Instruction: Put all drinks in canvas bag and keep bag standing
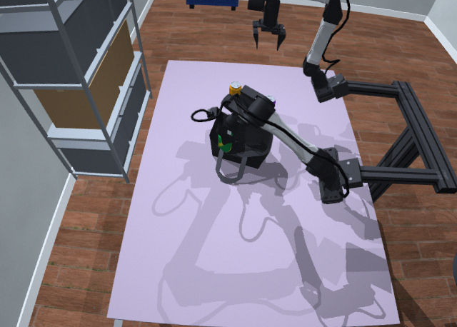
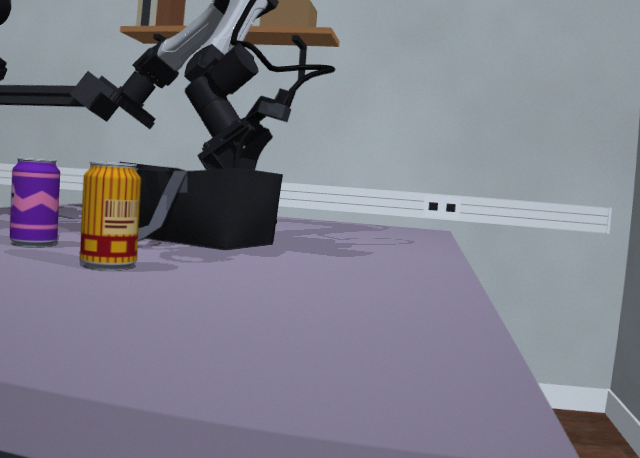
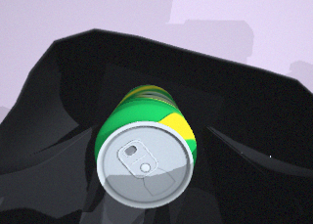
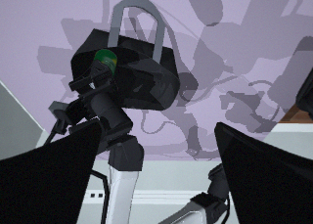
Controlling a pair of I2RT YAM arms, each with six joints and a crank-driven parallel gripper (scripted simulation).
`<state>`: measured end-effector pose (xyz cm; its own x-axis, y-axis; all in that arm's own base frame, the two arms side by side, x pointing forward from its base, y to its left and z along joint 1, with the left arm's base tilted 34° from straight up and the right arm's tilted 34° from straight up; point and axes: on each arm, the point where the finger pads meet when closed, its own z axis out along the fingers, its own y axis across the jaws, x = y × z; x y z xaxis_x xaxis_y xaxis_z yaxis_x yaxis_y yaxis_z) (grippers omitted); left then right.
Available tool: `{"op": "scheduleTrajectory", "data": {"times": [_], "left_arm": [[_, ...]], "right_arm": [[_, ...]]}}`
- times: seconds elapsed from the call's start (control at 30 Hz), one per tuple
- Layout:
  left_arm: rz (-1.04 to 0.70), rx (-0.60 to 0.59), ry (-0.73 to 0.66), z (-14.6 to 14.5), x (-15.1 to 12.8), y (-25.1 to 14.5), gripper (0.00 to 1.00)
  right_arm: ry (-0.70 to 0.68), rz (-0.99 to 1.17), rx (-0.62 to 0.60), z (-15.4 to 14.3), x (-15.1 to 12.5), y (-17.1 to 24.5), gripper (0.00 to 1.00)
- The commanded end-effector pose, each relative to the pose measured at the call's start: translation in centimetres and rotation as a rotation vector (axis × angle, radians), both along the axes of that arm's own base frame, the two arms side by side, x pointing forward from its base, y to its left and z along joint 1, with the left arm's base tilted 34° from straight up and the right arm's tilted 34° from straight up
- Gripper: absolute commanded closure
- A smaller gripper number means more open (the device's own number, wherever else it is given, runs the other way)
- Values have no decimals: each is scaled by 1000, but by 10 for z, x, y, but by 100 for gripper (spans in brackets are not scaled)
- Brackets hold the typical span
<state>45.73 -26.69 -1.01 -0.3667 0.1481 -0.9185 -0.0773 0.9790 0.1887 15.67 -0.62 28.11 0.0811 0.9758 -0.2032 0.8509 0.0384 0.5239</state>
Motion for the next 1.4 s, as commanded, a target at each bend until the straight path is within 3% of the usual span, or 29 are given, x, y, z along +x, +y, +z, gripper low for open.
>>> {"op": "scheduleTrajectory", "data": {"times": [0.0, 0.47, 0.53, 0.67, 0.73, 1.37], "left_arm": [[3, -51, -58, 32, 11, -8, 9], [3, -51, -58, 32, 11, -8, 9], [-3, -12, -13, 24, -11, -8, 9], [-11, -48, -47, 39, -4, -17, 9], [-1, -12, -12, 34, -18, -9, 9], [1, -34, -27, 87, -40, -24, 9]], "right_arm": [[-35, 4, -11, 6, 0, 0, 0], [-35, 4, -11, 6, 0, 0, 0], [-35, 4, -11, 6, 0, 0, 0], [-35, 4, -11, 6, 0, 0, 0], [-35, 4, -11, 6, 0, 0, 0], [-35, 4, -11, 6, 0, 0, 0]]}}
